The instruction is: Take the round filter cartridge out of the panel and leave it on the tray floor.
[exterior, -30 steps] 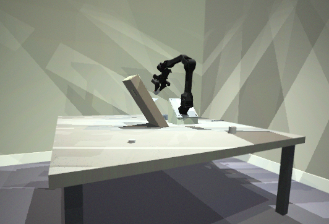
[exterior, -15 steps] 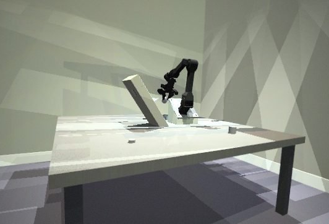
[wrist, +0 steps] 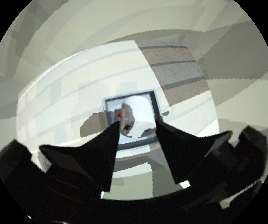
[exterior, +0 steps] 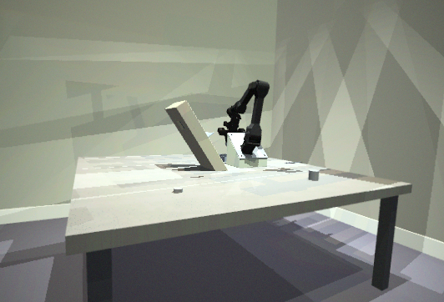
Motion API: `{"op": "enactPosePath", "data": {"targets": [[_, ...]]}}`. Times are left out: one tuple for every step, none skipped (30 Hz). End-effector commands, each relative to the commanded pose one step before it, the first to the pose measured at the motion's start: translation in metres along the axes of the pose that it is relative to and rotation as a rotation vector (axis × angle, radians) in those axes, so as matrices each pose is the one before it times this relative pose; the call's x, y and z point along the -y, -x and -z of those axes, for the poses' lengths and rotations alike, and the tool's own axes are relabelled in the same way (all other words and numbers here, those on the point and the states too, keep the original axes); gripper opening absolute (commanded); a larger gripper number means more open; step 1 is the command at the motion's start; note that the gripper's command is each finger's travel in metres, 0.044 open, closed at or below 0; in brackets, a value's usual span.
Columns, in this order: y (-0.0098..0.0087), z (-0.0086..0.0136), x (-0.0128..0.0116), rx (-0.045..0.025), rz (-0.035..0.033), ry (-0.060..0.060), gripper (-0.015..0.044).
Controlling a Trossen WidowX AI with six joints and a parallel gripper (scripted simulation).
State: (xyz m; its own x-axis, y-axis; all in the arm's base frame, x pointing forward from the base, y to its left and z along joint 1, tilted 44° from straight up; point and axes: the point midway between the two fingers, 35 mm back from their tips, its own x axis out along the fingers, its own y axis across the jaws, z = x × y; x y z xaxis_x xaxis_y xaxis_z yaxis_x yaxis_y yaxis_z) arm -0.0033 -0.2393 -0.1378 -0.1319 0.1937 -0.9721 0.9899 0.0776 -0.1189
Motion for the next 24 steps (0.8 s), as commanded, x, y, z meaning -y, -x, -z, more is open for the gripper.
{"op": "enactPosePath", "data": {"targets": [[-0.01665,0.00896,0.00206,-0.00777,0.00876,-0.0093,0.0],[-0.00535,0.00266,0.0,-0.00001,0.00006,0.0,0.0],[-0.00523,0.00278,-0.00001,-0.00003,0.00006,0.0,0.0],[-0.00512,0.00291,-0.00001,-0.00005,0.00006,0.0,0.0],[-0.00499,0.00302,-0.00001,-0.00006,0.00006,0.0,0.0],[-0.00487,0.00314,-0.00002,-0.00008,0.00006,0.0,0.0],[-0.00474,0.00325,-0.00002,-0.0001,0.00007,0.0,0.0],[-0.00461,0.00335,-0.00003,-0.00011,0.00007,0.0,0.0],[-0.00448,0.00345,-0.00004,-0.00013,0.00007,0.0,0.0],[-0.00361,0.00293,-0.00003,-0.00012,0.00005,0.0,0.0],[-0.00212,0.00179,-0.00002,-0.00008,0.00003,0.0,0.0],[-0.0007,0.0006,-0.00001,-0.00003,0.00001,0.0,0.0],[0.0,0.0,0.0,0.0,0.0,0.0,0.0],[0.0,0.0,0.0,0.0,0.0,0.0,0.0],[0.00382,-0.00069,-0.00091,-0.01027,-0.00606,-0.0049,0.0026],[0.0,0.0,0.0,0.0,0.0,0.0,0.0053],[0.0,0.0,0.0,0.0,0.0,0.0,0.0079],[0.0,0.0,0.0,0.0,0.0,0.0,0.0105],[0.0,0.0,0.0,0.0,0.0,0.0,0.0131],[0.0,0.0,0.0,0.0,0.0,0.0,0.0158],[0.0,0.0,0.0,0.0,0.0,0.0,0.0184],[0.0,0.0,0.0,0.0,0.0,0.0,0.021],[0.0,0.0,0.0,0.0,0.0,0.0,0.0236],[0.0,0.0,0.0,0.0,0.0,0.0,0.0262]]}}
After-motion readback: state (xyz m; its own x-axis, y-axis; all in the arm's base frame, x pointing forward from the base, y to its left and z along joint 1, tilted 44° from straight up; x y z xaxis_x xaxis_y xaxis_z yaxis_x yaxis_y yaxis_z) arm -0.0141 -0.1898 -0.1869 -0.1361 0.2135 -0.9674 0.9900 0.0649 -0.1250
